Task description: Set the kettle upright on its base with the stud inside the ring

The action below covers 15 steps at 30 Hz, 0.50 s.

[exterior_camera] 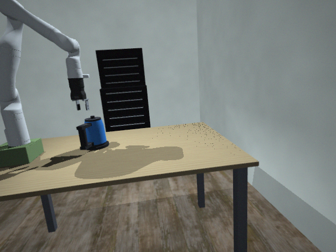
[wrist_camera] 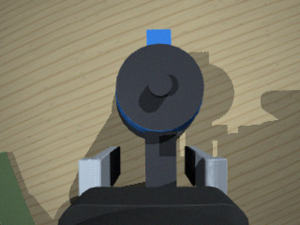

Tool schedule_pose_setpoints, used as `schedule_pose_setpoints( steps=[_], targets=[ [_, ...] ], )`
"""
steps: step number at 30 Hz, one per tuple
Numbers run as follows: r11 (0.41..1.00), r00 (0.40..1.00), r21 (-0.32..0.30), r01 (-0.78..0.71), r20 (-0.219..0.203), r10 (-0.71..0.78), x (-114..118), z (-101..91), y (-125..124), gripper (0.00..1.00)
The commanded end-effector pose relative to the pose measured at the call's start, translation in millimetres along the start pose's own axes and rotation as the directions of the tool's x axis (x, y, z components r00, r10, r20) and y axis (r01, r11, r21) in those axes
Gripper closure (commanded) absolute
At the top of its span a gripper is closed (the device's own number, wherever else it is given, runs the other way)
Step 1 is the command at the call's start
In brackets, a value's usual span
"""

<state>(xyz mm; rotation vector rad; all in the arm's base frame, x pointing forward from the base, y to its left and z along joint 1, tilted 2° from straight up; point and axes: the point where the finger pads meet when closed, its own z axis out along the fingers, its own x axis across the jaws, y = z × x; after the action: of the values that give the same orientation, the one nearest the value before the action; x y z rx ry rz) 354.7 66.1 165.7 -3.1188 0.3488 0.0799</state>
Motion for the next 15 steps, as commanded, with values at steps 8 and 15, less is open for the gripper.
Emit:
schedule_pose_setpoints(
  steps=[8,15],
  targets=[
    [1.000,1.000,0.007,0.003,-0.020,-0.003,4,-40.6,-2,0.00],
    [1.000,1.000,0.007,0.003,-0.020,-0.003,4,-51.9,-2,0.00]
  ],
)
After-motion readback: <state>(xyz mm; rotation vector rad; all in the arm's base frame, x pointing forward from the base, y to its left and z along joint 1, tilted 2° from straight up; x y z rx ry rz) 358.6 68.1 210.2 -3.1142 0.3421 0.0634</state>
